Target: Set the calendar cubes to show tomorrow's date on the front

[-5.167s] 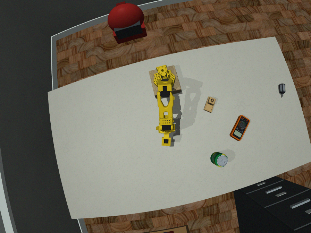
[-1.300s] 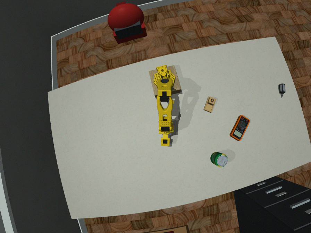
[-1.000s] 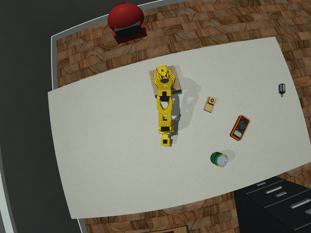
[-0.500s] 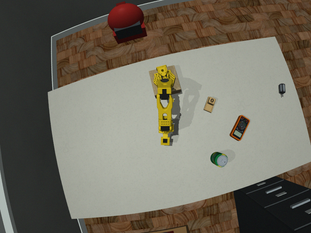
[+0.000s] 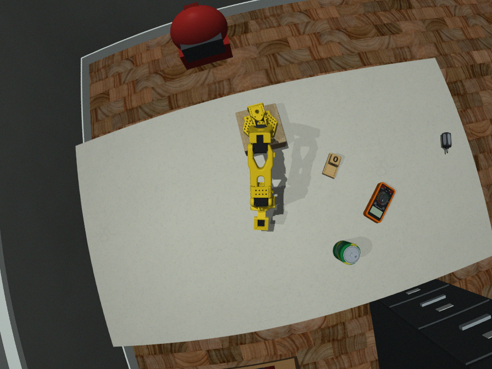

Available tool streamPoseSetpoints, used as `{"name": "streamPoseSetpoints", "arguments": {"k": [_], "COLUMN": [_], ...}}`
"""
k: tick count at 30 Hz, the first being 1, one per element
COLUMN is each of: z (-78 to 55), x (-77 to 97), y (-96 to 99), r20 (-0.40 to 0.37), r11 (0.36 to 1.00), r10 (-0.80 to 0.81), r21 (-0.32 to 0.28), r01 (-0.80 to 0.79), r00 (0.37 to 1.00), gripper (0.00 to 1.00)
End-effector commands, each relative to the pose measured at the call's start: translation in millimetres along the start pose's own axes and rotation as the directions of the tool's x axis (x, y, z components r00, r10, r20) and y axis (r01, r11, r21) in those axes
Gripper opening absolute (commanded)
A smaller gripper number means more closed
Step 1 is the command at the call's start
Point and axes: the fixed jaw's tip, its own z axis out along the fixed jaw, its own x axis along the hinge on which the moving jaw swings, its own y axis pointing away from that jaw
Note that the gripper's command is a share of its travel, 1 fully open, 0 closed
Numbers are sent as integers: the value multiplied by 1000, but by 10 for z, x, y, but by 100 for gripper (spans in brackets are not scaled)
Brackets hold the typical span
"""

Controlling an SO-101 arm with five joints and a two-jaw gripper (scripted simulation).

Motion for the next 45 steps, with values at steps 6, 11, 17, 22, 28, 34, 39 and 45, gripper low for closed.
{"name": "streamPoseSetpoints", "arguments": {"k": [6, 11, 17, 22, 28, 34, 39, 45], "z": [-58, -35, -19, -14, -19, -20, -13, 18], "x": [-41, -66, -83, -84, -72, -71, -77, -109], "y": [26, 27, 27, 26, 24, 24, 24, 25], "r20": [47, 128, 223, 334, 405, 412, 425, 503], "r11": [1000, 1000, 1000, 1000, 1000, 1000, 1000, 999], "r10": [-2, -2, -3, -2, -1, -1, -1, -1], "r21": [-4, -9, -15, -21, -24, -25, -25, -28], "r01": [2, 3, 6, 10, 12, 13, 13, 18], "r00": [999, 992, 975, 942, 914, 911, 905, 864], "gripper": [0, 0, 0, 0, 0, 0, 0, 0]}}
